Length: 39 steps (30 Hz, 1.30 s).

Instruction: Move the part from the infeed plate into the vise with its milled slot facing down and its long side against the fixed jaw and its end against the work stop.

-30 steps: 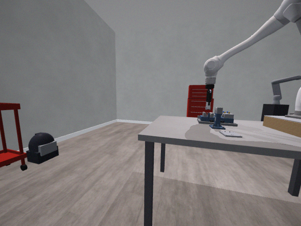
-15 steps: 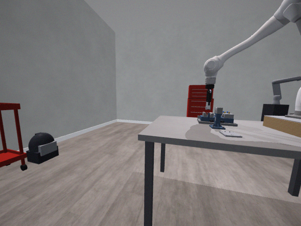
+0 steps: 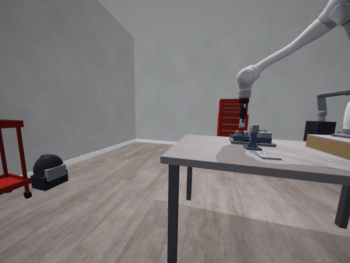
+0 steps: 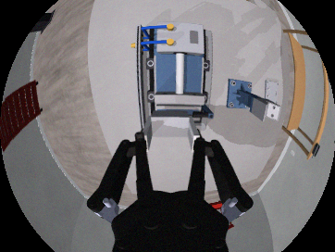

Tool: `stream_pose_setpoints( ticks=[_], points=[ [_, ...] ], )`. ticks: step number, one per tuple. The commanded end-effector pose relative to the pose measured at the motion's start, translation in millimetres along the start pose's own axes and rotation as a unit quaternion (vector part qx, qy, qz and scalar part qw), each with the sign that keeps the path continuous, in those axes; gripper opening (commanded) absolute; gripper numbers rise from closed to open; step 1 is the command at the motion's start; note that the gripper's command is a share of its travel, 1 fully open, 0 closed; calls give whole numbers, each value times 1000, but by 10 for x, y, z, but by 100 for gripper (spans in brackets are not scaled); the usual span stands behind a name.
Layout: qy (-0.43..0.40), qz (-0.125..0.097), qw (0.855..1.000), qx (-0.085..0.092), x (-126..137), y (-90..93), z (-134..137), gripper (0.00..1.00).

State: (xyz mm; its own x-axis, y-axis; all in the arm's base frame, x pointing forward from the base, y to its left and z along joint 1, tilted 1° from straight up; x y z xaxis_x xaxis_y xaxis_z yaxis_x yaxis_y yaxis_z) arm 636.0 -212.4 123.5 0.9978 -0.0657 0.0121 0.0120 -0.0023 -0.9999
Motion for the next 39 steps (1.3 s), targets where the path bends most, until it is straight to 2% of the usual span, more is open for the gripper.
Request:
stream_pose_setpoints(
  ticks=[1,19,39],
  points=[
    [1,1,1000,1,-26,-10,-3,0],
    [1,1,1000,1,-25,6,-4,0],
    [1,1,1000,1,-20,107,-5,0]
  ],
)
Point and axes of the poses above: the point where the finger pads meet when closed, its own y axis out along the fingers, its own z axis across the jaws, x = y × z, the point moved 5 cm from there along -y, back along the fingers, and after that the axes turned 7 degrees about -y, right-handed, at the moved point
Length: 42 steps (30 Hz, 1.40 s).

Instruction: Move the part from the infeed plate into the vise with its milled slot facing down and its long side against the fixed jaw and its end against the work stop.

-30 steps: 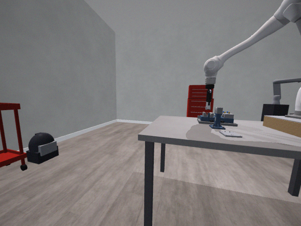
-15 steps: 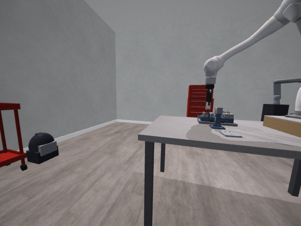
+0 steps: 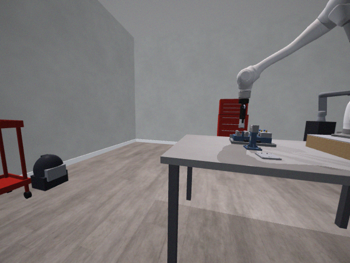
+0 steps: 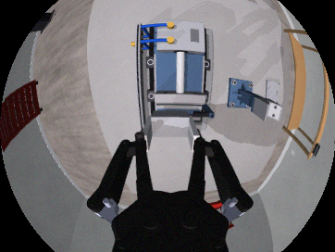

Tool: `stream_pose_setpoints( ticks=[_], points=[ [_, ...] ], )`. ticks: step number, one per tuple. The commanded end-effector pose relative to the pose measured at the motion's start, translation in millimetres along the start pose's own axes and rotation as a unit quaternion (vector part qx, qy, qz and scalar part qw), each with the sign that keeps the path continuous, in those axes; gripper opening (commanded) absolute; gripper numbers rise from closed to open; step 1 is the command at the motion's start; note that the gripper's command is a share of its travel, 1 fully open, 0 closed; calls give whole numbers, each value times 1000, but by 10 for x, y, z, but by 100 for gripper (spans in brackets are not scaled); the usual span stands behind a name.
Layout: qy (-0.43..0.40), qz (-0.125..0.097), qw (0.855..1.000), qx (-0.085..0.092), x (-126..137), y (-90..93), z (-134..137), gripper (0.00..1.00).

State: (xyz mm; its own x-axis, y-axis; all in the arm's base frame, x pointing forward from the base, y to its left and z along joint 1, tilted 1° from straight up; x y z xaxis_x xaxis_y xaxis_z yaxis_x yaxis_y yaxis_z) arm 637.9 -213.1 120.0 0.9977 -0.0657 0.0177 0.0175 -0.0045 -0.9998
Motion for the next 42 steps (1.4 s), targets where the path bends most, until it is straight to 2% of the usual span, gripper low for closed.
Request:
stream_pose_setpoints(
  ticks=[1,20,42],
  points=[
    [1,4,1000,2,-39,79,1,0],
    [1,4,1000,2,-36,163,0,0],
    [1,4,1000,2,-35,173,0,0]
  ],
)
Point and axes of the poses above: the point where the finger pads meet when closed, its own y axis out along the fingers, its own z axis across the jaws, x = y × z, the point moved 5 cm from there along -y, back along the fingers, and after that the axes turned 7 degrees about -y, right-handed, at the moved point
